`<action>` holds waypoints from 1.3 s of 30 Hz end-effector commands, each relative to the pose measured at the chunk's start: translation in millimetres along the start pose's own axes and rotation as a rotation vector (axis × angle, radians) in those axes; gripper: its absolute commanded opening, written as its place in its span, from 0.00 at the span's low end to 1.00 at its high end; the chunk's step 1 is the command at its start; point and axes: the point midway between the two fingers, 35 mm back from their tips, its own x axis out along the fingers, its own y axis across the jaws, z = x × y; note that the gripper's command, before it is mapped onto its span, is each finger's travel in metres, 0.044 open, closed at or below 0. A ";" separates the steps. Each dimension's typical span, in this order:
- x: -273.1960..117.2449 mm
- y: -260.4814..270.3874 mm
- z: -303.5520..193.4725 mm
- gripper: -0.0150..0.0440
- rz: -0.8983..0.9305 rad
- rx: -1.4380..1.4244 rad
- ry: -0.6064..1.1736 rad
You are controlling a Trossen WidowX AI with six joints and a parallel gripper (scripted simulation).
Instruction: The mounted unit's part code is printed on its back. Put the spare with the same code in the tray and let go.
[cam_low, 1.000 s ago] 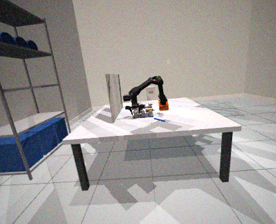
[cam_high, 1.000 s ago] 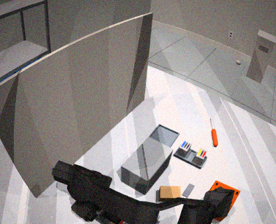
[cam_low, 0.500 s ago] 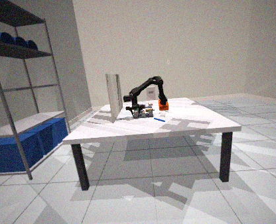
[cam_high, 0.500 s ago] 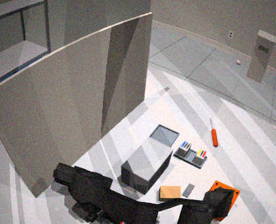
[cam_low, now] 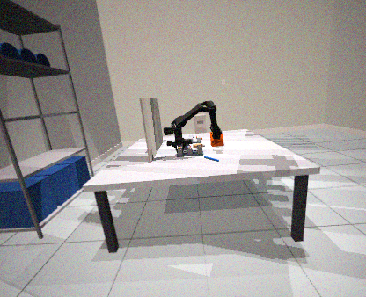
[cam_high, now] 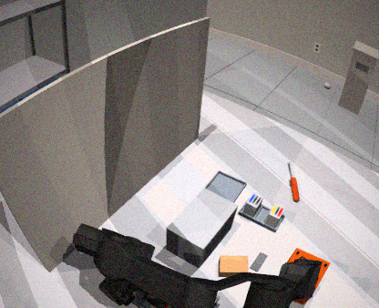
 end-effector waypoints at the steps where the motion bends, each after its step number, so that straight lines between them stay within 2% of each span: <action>1: -0.1 -0.1 0.1 0.25 0.000 0.000 0.000; 9: -1.1 -0.2 0.0 0.25 0.000 0.000 0.000; 21: -74.4 -0.7 -1.1 0.25 0.000 0.003 0.007; 31: -75.8 0.5 -2.3 0.25 0.005 0.009 0.010; 39: -106.7 -5.2 0.3 0.25 -0.006 0.002 0.011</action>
